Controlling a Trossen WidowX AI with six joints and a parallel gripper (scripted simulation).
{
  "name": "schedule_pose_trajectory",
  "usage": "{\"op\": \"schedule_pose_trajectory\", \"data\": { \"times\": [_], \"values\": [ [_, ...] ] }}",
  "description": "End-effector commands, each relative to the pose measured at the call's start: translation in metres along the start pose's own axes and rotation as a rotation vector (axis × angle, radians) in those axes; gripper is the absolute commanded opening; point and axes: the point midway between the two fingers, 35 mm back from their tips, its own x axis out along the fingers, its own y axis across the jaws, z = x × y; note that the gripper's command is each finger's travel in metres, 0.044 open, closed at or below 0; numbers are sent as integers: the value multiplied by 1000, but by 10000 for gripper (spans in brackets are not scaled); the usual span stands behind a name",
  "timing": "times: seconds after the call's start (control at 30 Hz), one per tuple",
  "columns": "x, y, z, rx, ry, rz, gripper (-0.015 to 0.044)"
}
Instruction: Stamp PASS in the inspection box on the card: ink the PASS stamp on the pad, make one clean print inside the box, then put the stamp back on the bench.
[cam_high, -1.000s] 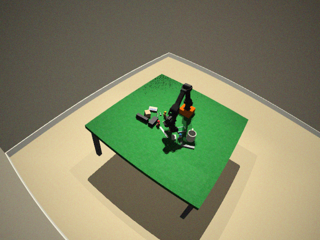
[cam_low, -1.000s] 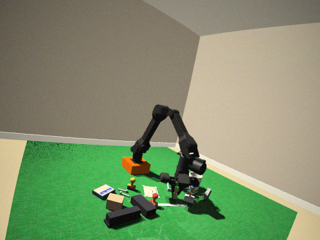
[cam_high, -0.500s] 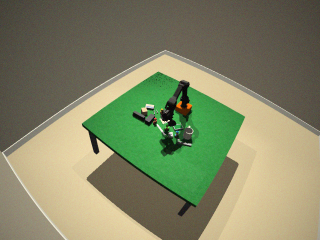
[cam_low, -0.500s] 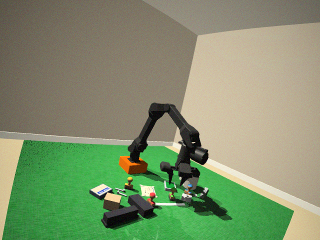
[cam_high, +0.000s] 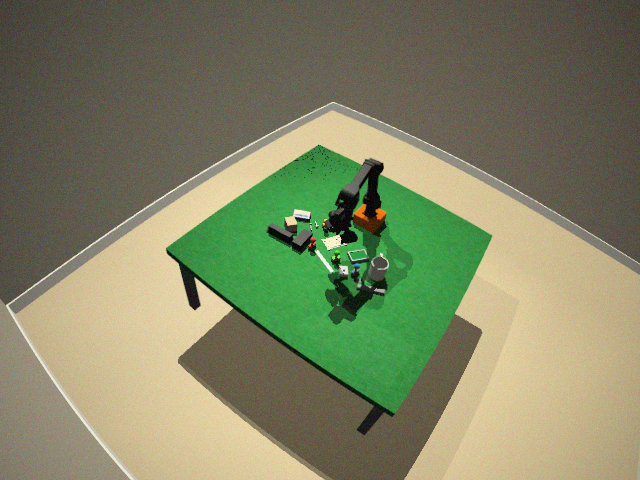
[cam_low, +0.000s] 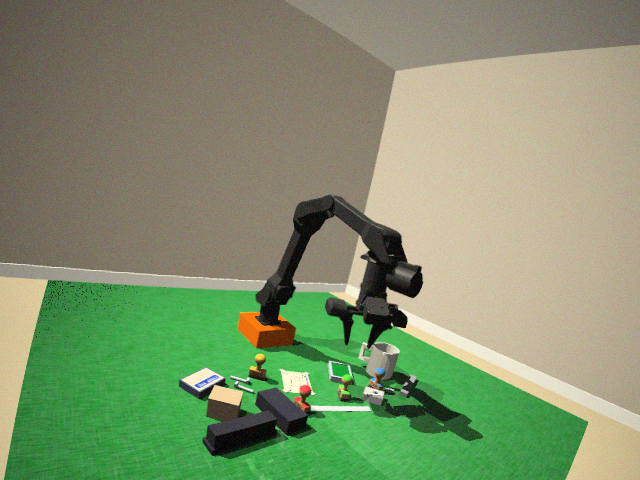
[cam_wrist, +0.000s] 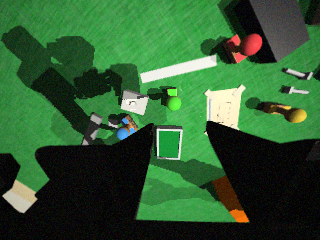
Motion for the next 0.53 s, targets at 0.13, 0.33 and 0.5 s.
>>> {"op": "schedule_pose_trajectory", "data": {
  "times": [0.13,0.33,0.5],
  "values": [
    [1,-1,0,3,2,-7,253],
    [0,0,0,0,1,-1,253],
    [0,0,0,0,1,-1,253]
  ]
}}
